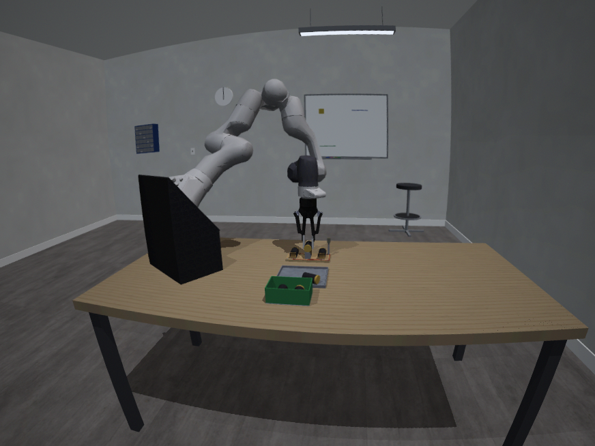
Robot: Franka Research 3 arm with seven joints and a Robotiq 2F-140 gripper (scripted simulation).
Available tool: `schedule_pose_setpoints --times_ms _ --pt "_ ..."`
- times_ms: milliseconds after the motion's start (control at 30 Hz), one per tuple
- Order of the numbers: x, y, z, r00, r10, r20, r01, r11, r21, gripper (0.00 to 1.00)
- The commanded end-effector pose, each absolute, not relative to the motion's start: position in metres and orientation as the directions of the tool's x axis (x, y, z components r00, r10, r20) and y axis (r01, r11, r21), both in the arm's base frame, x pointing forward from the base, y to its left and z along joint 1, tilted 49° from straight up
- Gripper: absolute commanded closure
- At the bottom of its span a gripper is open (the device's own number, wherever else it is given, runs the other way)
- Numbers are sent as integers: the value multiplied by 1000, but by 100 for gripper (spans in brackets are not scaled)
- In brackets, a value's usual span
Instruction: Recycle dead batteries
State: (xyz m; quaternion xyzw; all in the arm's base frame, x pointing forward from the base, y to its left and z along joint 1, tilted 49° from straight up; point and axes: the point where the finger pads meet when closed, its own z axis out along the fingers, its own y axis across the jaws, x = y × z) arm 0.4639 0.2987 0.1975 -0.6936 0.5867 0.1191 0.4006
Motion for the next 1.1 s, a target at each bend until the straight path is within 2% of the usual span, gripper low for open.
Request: schedule_pose_setpoints --times_ms 0,1067 --pt "466 300 196 287 -721 -631 -907 9 -422 84" --pt "475 318 178 287 -721 -631 -907 9 -422 84"
